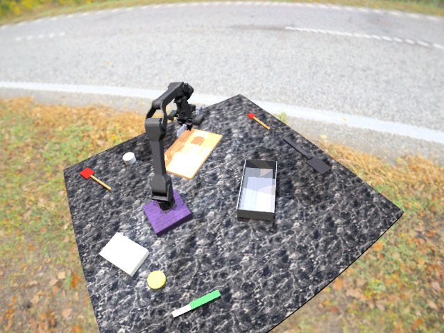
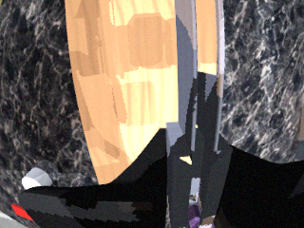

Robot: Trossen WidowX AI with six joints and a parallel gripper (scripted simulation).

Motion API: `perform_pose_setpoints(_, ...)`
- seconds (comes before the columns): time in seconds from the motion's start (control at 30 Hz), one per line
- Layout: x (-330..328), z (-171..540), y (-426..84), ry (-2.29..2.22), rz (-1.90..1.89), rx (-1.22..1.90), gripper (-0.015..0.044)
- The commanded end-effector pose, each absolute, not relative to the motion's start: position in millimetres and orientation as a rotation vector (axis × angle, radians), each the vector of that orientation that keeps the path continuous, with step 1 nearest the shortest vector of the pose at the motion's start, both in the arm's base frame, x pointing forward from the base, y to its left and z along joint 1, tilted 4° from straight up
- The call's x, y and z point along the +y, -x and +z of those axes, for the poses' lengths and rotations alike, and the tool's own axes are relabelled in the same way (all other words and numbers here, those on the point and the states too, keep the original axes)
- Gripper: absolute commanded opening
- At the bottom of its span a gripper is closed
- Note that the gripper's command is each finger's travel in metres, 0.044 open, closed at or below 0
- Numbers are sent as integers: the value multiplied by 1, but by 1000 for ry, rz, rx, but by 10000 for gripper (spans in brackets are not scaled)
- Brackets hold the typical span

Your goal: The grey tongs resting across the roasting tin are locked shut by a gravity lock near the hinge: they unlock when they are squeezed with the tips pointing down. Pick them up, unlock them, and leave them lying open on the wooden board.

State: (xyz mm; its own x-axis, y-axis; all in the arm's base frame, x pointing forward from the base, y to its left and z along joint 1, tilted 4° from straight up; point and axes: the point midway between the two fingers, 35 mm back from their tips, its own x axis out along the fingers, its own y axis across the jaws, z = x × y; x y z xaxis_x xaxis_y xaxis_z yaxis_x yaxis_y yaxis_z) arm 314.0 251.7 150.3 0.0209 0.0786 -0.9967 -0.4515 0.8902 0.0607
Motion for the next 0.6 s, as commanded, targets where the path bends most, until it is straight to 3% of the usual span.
perform_pose_setpoints(0.0,254,150,-316,303,425,1440,-150)
perform_pose_setpoints(0.57,266,136,-325,282,451,1193,-150)
